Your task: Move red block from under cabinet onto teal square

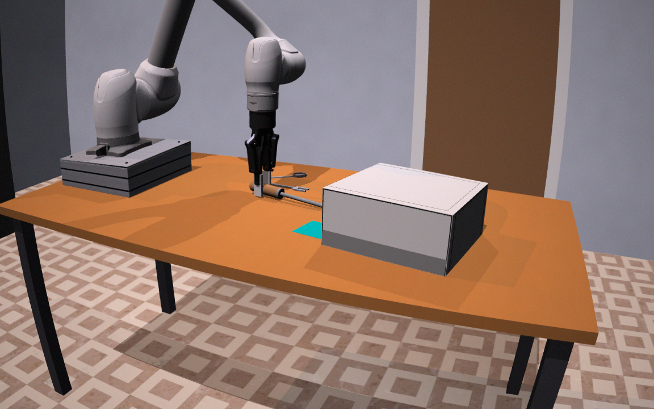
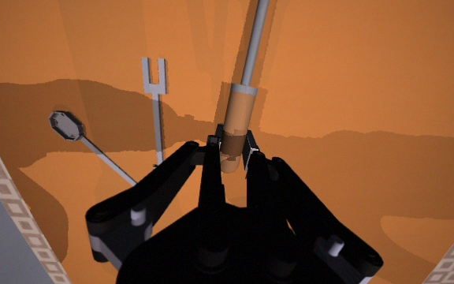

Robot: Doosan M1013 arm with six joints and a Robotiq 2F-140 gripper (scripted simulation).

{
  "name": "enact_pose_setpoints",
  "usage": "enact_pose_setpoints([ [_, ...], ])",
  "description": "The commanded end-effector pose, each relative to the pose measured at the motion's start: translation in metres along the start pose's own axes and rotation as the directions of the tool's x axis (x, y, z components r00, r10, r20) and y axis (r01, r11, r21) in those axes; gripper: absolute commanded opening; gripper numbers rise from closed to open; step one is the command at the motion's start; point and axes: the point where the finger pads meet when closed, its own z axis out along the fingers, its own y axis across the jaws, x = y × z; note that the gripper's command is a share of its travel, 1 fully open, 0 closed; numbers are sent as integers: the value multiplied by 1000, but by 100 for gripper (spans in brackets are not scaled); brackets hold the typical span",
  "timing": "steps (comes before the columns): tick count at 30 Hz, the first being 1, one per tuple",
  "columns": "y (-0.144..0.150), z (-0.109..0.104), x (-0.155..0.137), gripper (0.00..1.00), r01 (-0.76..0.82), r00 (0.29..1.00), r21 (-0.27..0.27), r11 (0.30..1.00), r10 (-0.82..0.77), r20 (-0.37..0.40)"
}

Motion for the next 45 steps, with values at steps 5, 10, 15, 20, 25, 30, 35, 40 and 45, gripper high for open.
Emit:
enact_pose_setpoints([
  [5,0,0,2,0,0,1000,0,1000,0,0],
  [10,0,0,3,0,0,1000,0,1000,0,0],
  [15,0,0,7,0,0,1000,0,1000,0,0],
  [20,0,0,12,0,0,1000,0,1000,0,0],
  [25,0,0,19,0,0,1000,0,1000,0,0],
  [30,0,0,24,0,0,1000,0,1000,0,0],
  [35,0,0,33,0,0,1000,0,1000,0,0],
  [40,0,0,44,0,0,1000,0,1000,0,0],
  [45,0,0,51,0,0,1000,0,1000,0,0],
])
